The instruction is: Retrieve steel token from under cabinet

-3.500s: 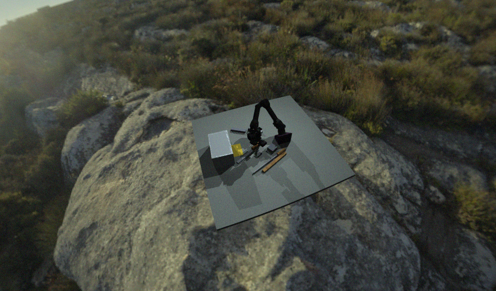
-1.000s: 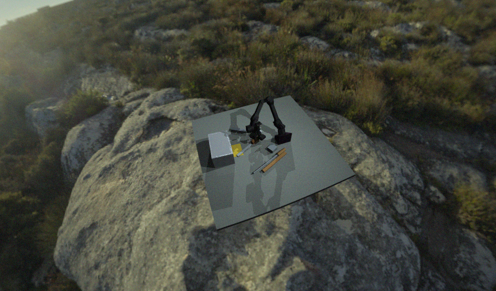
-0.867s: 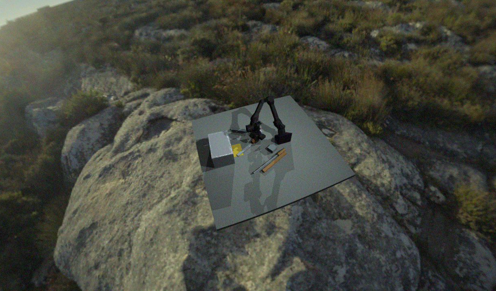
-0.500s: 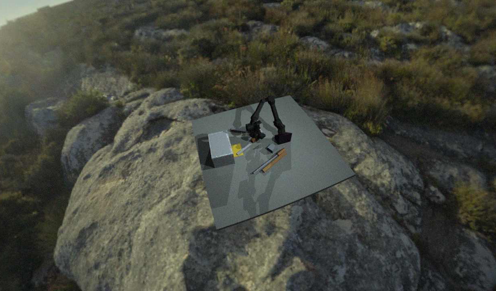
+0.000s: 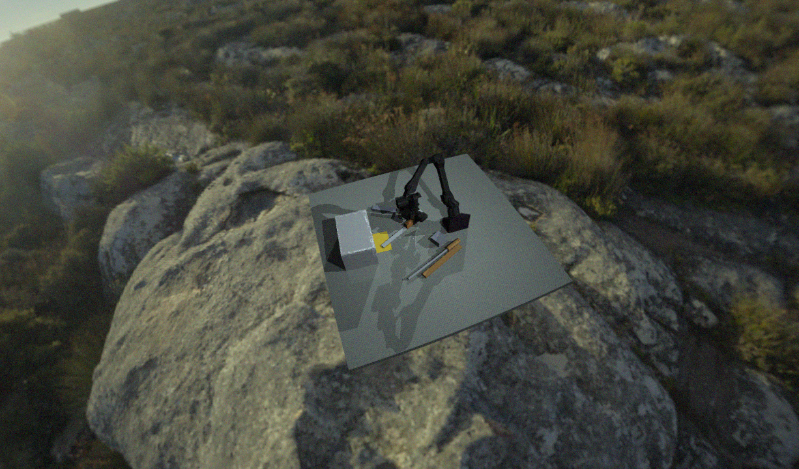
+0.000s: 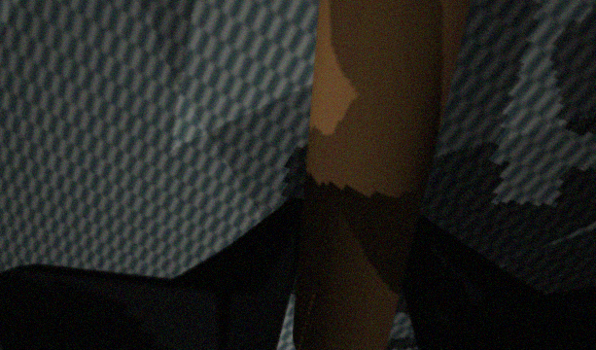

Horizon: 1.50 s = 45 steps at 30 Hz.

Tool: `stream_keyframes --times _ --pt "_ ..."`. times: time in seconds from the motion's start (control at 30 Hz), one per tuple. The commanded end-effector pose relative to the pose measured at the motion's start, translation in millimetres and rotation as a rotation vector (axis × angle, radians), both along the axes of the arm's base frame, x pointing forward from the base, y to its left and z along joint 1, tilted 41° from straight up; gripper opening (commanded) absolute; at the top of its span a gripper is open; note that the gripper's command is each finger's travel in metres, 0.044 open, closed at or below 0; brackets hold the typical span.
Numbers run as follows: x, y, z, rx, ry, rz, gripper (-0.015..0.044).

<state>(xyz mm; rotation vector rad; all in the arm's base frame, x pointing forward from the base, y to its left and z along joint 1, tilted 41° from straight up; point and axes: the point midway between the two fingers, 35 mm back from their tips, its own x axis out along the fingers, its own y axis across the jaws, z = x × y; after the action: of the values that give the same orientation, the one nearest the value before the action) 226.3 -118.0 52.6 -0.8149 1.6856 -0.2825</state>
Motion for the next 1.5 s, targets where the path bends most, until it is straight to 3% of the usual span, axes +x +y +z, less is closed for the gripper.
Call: stream_keyframes --times 0.0,1.47 --pt "-2.5 -4.3 4.8 -0.004 -0.003 0.001 0.0000" --pt "-7.7 -12.8 12.7 -0.023 -0.166 -0.190 0.0000"
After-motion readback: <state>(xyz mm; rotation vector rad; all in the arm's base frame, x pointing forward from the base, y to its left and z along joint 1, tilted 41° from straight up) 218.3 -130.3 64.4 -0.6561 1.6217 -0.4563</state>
